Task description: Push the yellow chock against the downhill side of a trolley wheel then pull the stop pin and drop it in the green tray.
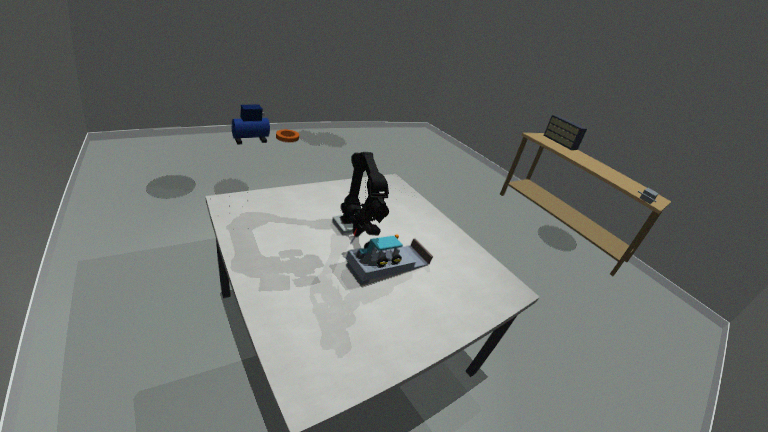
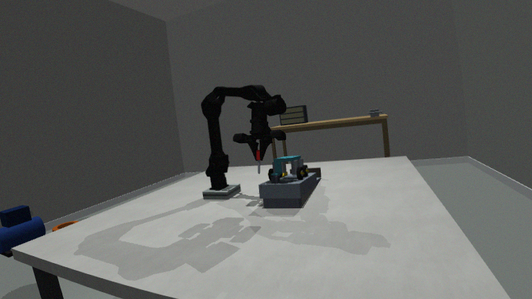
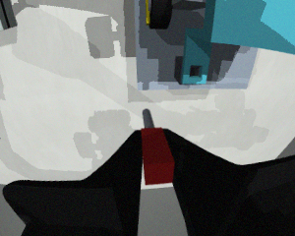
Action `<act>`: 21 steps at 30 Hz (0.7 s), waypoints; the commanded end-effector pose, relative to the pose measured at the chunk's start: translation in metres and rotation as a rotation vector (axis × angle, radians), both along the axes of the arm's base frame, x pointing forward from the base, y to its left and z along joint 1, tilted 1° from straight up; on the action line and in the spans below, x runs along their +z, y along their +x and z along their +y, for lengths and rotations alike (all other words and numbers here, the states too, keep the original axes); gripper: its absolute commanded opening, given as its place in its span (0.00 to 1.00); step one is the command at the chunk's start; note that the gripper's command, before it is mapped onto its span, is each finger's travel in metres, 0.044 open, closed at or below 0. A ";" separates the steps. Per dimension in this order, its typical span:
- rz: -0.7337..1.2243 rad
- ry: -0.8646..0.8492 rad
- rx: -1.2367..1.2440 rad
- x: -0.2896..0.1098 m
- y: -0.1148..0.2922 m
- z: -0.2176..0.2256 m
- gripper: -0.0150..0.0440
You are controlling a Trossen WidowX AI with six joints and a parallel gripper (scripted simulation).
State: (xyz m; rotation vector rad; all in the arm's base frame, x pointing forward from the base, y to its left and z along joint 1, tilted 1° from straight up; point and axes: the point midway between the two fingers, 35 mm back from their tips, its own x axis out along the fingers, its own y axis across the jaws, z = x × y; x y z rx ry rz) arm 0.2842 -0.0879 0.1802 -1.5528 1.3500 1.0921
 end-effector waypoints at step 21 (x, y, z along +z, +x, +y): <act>-0.006 0.005 0.006 -0.005 -0.039 0.025 0.25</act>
